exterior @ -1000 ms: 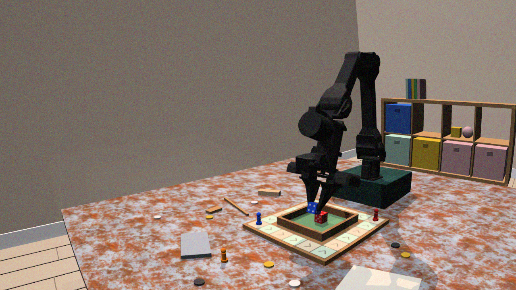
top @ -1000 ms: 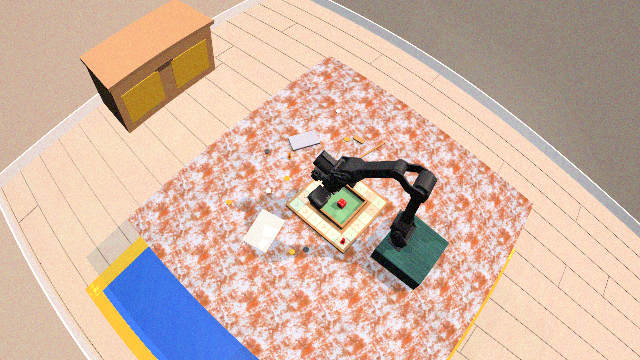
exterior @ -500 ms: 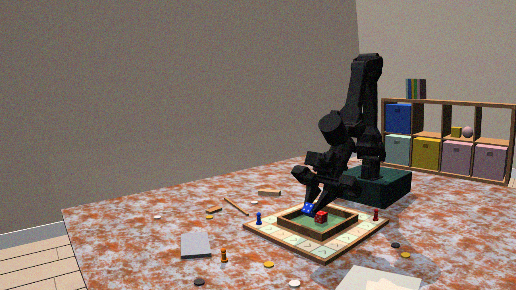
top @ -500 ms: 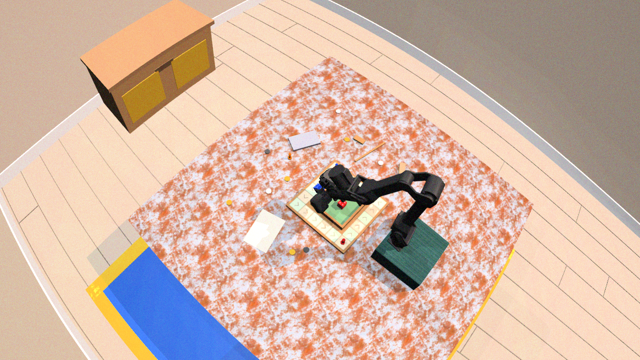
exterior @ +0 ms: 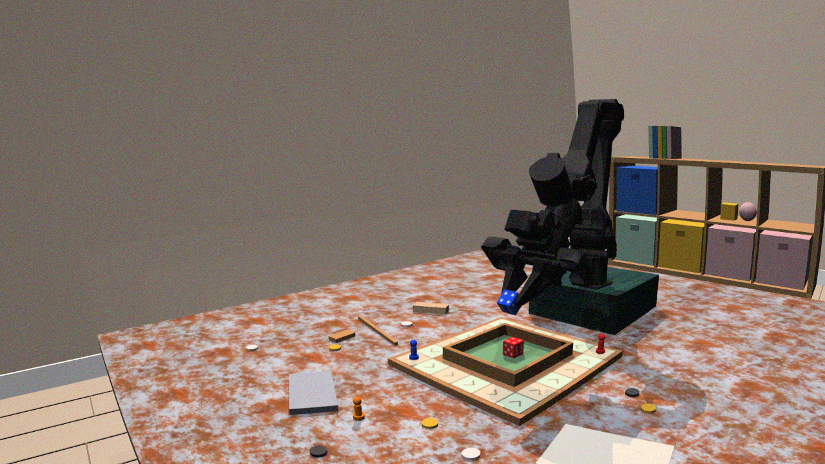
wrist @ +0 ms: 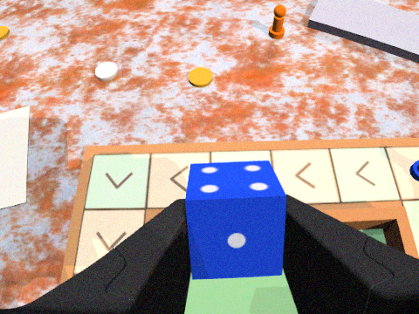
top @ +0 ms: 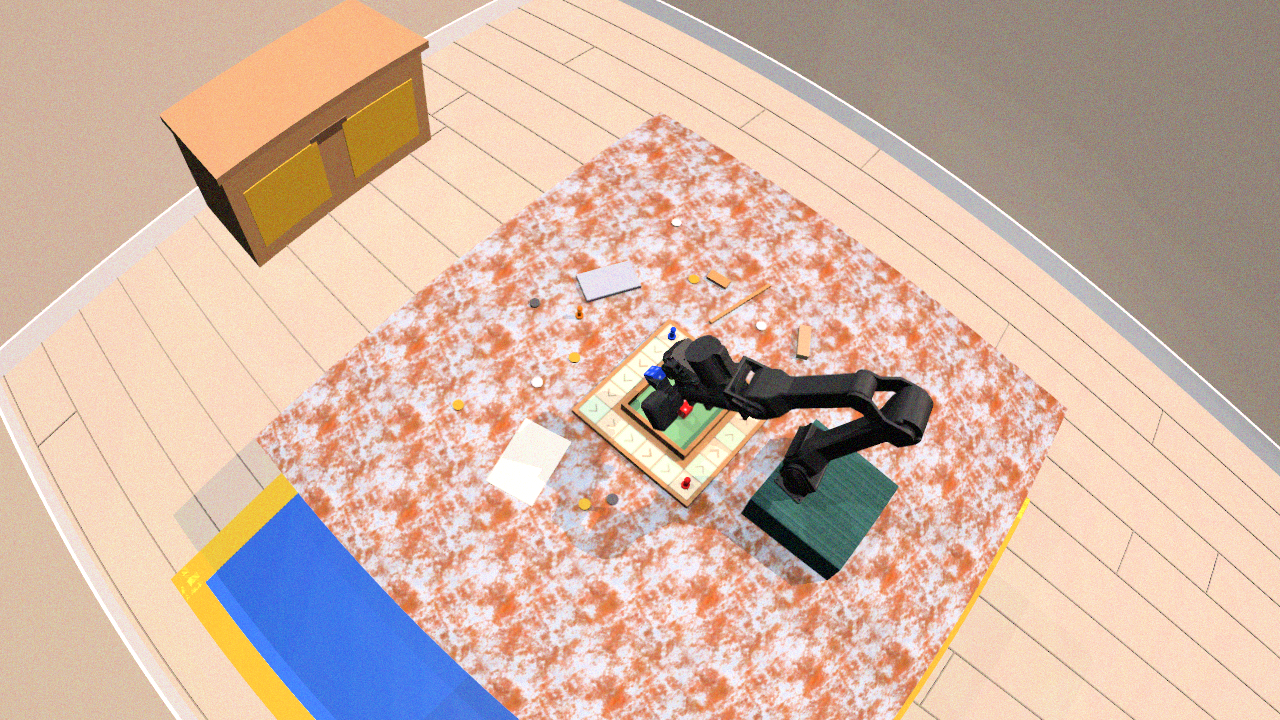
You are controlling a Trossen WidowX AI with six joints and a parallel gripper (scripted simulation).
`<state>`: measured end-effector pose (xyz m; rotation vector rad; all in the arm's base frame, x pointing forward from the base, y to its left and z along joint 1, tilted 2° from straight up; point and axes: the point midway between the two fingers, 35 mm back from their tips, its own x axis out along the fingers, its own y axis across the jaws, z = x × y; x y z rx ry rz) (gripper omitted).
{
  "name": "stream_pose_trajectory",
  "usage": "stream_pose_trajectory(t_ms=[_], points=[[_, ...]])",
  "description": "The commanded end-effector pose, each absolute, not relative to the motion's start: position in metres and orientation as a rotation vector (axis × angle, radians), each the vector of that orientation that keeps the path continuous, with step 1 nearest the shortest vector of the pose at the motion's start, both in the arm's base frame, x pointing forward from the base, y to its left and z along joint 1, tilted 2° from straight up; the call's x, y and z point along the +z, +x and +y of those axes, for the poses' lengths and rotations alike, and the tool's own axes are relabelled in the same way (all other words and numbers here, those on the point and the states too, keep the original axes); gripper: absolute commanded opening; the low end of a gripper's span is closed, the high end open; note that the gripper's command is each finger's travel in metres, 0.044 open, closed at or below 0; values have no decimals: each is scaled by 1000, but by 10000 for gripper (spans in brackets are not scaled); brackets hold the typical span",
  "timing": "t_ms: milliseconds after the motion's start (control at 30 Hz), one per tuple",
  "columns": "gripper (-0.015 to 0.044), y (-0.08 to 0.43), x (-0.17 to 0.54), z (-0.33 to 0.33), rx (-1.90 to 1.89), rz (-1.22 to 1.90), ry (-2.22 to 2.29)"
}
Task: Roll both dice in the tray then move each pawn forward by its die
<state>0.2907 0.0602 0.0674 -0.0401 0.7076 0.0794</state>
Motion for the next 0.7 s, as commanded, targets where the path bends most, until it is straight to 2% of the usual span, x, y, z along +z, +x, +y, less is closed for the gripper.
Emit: stream_pose_trajectory(t_ms=[0,533,667], points=[[0,282,65,58,74,723,-39],[0,283,66,59,79,720,-43],[105,283,66,59,79,720,-43]])
